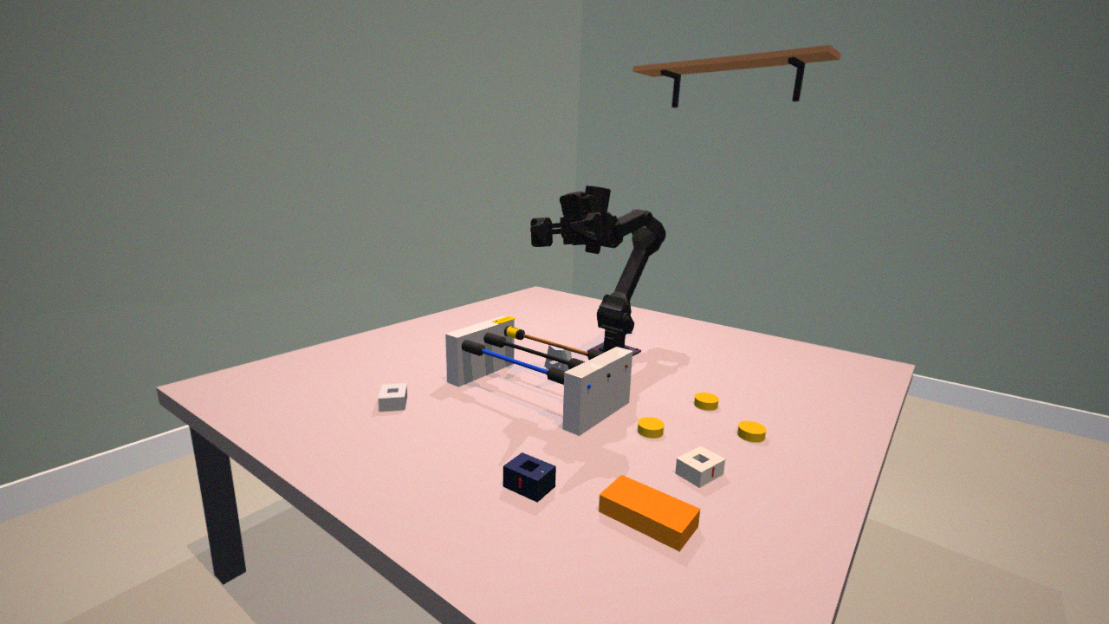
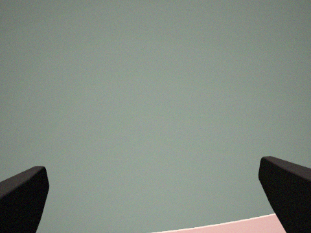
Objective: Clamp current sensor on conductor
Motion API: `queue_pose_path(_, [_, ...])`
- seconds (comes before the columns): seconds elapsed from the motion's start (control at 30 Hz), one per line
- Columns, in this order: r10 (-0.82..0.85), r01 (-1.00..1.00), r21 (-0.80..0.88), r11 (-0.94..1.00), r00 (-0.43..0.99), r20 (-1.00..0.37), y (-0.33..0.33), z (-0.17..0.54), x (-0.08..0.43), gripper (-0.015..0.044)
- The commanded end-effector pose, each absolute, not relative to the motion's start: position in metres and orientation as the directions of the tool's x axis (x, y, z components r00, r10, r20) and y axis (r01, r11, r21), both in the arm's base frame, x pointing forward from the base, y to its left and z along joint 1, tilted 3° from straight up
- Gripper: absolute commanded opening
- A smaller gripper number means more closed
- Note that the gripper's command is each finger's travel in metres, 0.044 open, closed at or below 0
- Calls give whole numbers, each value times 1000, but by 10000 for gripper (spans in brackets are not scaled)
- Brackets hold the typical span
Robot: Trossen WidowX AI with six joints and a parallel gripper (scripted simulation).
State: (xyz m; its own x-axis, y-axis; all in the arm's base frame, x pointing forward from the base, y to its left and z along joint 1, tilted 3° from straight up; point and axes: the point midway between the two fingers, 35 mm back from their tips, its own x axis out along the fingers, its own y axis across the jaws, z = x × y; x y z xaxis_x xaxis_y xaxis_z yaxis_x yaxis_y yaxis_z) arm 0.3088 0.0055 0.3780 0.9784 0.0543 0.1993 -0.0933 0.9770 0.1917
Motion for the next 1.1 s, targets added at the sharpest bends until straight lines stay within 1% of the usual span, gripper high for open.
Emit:
queue_pose_path(0.0, [0,0,1,1000,999,51,0,323,316,440])
queue_pose_path(0.3, [-7,7,-1,1000,999,37,-2,321,317,440])
queue_pose_path(0.33, [-27,27,-2,1000,1000,-3,-9,317,319,440])
queue_pose_path(0.43, [-136,138,-8,990,964,-229,-49,292,325,440])
queue_pose_path(0.5, [-201,215,-8,977,902,-382,-77,274,320,440])
queue_pose_path(0.6, [-263,325,0,946,764,-589,-114,251,300,440])
queue_pose_path(0.87, [-255,477,24,879,511,-821,-150,229,252,440])
queue_pose_path(1.0, [-206,550,41,834,379,-902,-160,224,223,440])
queue_pose_path(1.07, [-194,563,44,825,356,-914,-161,224,218,440])
